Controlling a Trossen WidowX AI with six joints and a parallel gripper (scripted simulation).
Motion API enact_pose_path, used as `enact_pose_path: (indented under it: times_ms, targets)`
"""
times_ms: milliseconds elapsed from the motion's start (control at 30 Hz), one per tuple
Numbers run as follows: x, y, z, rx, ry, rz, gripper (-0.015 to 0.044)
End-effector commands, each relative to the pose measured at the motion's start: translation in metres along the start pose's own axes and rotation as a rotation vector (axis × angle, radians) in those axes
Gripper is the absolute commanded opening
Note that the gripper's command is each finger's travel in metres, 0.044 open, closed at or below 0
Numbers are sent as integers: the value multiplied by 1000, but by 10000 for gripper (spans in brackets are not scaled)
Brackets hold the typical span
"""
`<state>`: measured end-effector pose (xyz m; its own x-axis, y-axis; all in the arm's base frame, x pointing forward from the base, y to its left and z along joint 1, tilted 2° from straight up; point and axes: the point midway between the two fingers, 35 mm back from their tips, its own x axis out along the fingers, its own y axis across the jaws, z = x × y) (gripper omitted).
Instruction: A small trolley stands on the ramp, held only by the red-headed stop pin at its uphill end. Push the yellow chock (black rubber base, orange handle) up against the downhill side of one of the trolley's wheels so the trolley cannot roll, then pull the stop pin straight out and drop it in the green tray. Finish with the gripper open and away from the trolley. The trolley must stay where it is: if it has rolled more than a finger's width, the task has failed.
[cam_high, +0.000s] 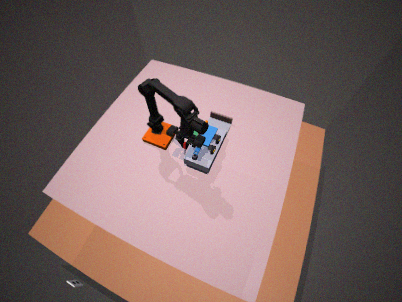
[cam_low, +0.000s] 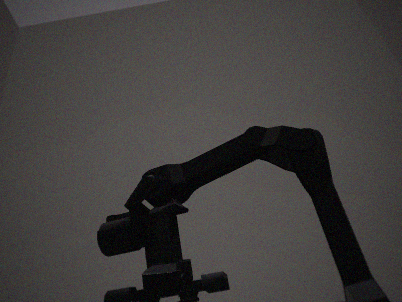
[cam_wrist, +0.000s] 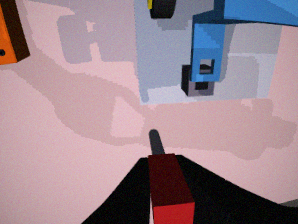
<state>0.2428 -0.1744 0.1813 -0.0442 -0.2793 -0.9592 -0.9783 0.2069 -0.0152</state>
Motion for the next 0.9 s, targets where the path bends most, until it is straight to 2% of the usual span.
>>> enact_pose_path:
  times_ms: [0,400,867]
  targets:
    - [3,14,0,-2,-2,7,0]
    - [5,38,0,-3,-2,10,0]
    - [-5,34,50,-3,-7,9,0]
